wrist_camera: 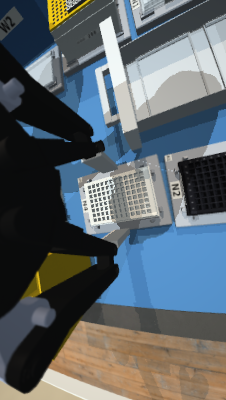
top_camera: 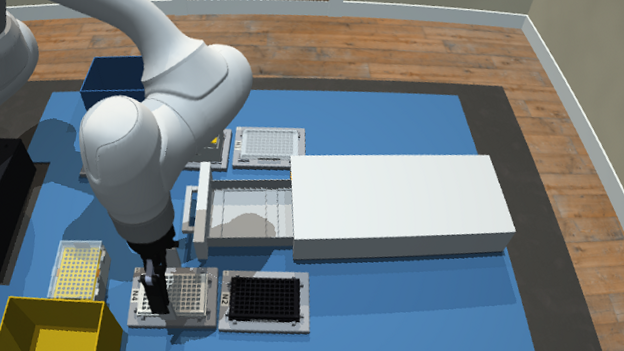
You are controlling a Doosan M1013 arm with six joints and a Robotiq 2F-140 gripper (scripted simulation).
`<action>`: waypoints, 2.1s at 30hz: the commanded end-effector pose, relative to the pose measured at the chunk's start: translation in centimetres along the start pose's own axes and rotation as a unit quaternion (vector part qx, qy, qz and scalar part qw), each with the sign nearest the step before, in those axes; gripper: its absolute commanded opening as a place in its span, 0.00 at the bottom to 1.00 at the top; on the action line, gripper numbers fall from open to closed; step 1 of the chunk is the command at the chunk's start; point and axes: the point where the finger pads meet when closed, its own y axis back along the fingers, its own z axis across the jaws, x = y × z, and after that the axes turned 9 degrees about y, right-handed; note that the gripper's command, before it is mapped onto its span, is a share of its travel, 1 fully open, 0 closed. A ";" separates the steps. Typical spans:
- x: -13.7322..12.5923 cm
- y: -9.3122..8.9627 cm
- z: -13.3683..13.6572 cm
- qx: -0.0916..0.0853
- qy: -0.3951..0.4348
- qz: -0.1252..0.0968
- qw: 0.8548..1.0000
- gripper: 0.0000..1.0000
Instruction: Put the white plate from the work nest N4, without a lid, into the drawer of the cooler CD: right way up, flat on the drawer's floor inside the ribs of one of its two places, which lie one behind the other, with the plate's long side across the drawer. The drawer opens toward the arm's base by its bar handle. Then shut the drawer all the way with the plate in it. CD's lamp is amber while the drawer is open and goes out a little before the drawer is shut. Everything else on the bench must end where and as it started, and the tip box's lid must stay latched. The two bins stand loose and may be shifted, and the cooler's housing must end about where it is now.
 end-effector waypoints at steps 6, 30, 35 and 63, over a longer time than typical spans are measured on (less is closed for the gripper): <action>-0.1 -0.3 -0.3 0.001 0.003 0.000 1.000 0.66; -0.1 -0.6 -0.3 0.001 0.003 0.000 1.000 0.66; -0.1 -1.3 -0.3 0.001 0.003 0.000 1.000 0.66; -0.1 -2.3 -0.3 0.001 0.003 0.000 1.000 0.66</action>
